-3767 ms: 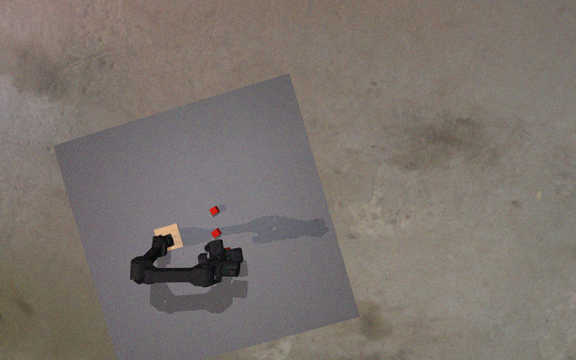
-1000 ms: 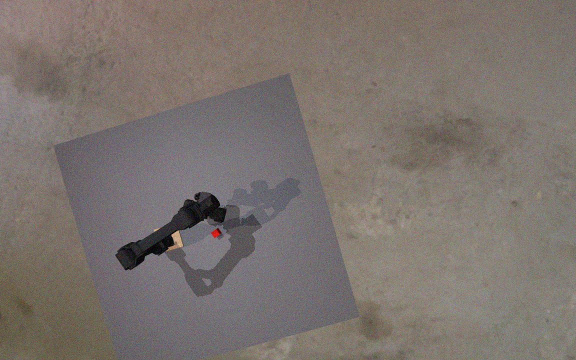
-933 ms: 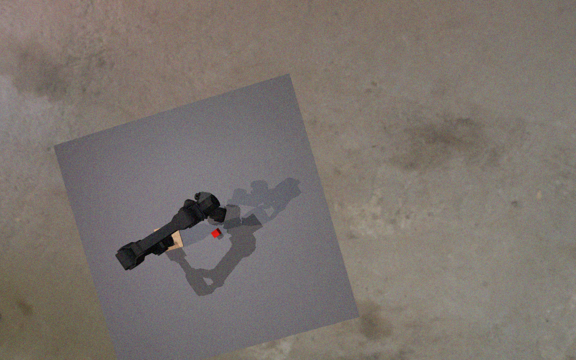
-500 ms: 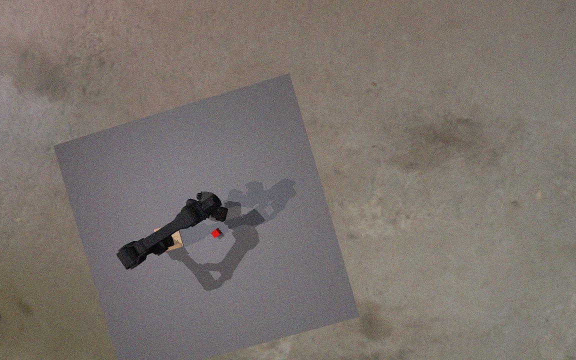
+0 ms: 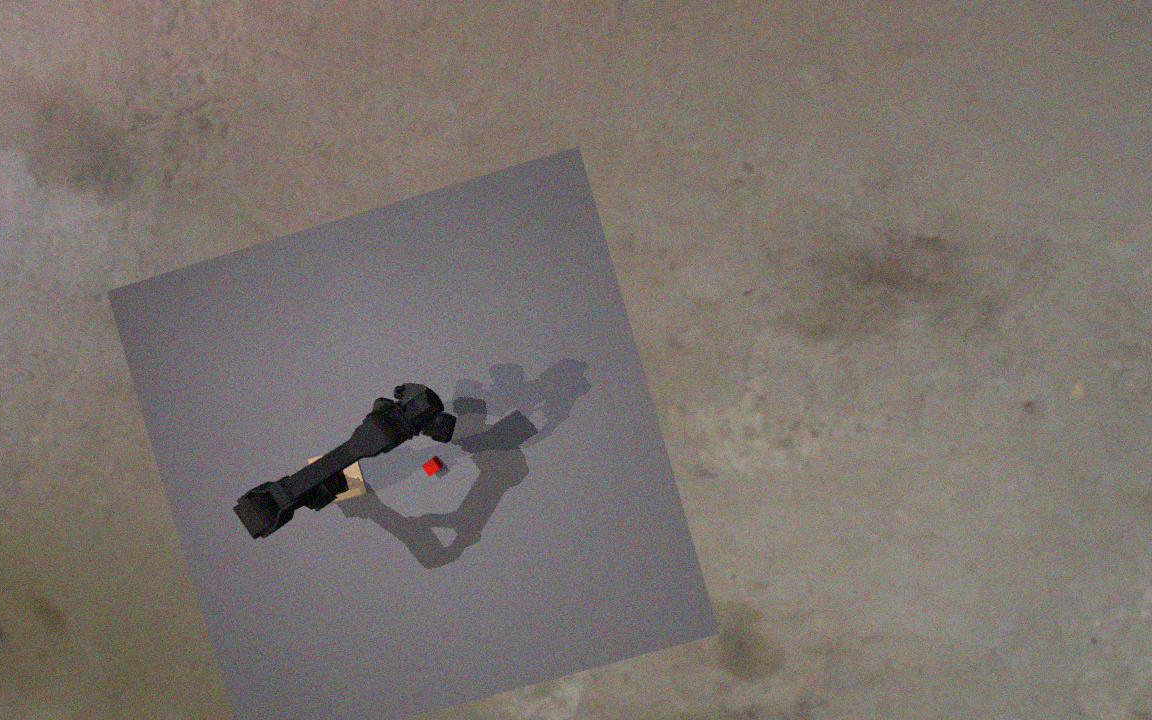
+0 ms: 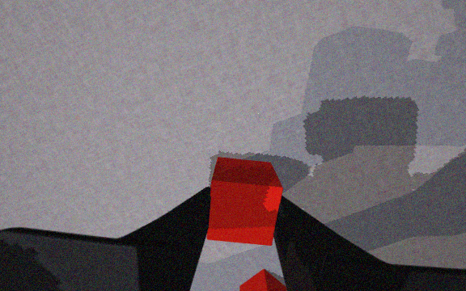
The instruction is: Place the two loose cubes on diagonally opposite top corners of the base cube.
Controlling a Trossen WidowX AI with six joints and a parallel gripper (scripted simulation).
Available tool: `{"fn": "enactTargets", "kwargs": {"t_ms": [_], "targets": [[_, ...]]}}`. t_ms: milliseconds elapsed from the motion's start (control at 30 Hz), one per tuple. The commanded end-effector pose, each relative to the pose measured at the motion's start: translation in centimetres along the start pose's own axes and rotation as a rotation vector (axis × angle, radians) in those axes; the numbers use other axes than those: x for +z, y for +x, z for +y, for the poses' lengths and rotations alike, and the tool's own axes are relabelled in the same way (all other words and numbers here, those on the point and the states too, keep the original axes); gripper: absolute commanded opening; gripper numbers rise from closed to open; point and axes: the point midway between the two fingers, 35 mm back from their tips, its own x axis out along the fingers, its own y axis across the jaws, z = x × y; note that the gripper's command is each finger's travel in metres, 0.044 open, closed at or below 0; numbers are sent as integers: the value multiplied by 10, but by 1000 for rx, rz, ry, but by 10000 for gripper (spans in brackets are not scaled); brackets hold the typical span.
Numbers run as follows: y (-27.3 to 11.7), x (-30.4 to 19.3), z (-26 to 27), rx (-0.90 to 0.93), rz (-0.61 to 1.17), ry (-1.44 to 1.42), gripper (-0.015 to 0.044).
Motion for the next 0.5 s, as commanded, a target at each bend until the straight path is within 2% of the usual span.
{"fn": "enactTargets", "kwargs": {"t_ms": [0, 400, 467], "targets": [[2, -1, 0, -3, 3, 5, 105], [2, -1, 0, -3, 3, 5, 105], [2, -1, 0, -3, 3, 5, 157]]}}
